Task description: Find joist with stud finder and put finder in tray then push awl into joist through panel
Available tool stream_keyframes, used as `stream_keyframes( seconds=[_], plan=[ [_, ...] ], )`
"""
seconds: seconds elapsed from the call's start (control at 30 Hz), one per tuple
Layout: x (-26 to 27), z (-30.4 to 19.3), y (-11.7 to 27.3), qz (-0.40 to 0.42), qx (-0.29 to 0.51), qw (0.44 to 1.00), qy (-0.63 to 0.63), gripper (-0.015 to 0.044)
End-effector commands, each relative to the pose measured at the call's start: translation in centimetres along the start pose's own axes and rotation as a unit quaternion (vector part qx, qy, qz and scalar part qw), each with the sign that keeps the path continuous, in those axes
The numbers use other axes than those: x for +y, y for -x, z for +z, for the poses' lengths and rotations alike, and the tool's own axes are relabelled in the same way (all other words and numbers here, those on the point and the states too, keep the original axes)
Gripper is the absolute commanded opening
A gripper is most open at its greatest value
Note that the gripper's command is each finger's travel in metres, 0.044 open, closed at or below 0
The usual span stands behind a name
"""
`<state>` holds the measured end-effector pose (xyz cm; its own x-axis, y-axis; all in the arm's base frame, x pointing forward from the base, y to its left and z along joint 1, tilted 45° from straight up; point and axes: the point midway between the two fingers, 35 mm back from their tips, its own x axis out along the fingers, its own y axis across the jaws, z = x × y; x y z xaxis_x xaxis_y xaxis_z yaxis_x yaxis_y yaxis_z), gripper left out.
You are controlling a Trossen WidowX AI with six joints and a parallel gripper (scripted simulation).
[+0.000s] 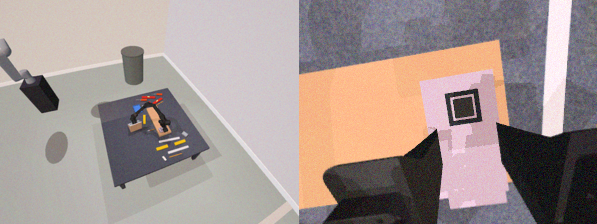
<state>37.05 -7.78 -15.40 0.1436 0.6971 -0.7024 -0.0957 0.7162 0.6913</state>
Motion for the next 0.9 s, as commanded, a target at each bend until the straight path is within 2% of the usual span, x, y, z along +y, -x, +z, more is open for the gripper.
stream_keyframes(
  seconds=[0.0,0.37,0.87],
  plan=[
    [-0.1,-0.1,-0.3,0.002,-0.005,1.000,-0.002,0.0000],
    [0.1,-0.5,-1.6,0.002,-0.005,1.000,-0.002,0.0000],
    [4.4,-0.5,-1.7,0.004,-0.004,1.000,-0.003,0.0000]
  ],
)
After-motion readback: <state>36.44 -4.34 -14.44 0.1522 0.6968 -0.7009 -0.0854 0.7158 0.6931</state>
